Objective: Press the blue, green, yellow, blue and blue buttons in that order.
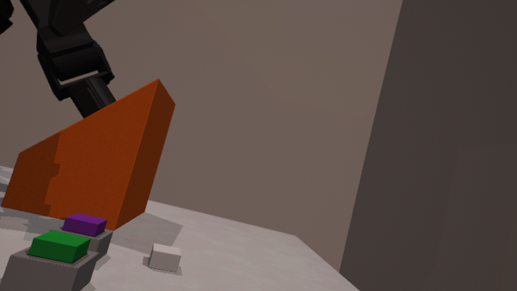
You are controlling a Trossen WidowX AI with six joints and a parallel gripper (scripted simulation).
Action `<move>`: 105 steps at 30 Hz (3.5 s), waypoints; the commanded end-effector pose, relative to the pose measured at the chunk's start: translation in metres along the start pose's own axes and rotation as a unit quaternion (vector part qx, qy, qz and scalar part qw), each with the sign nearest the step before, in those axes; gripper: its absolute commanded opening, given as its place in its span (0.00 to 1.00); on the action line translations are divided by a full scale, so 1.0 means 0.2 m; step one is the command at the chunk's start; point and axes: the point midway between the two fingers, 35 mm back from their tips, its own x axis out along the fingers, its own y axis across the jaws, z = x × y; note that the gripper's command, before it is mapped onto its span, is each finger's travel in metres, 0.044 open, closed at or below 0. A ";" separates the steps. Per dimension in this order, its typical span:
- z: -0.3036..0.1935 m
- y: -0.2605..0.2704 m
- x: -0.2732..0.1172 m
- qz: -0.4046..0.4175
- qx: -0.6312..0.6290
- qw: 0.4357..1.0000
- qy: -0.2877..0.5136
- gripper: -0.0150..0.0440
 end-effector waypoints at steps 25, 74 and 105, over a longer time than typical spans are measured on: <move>-0.35 -0.47 0.29 -0.164 -0.213 0.944 0.190 0.31; -0.39 -0.53 0.44 -0.162 -0.210 0.946 0.188 0.29; -0.31 0.21 0.24 -0.160 -0.212 0.945 0.189 0.29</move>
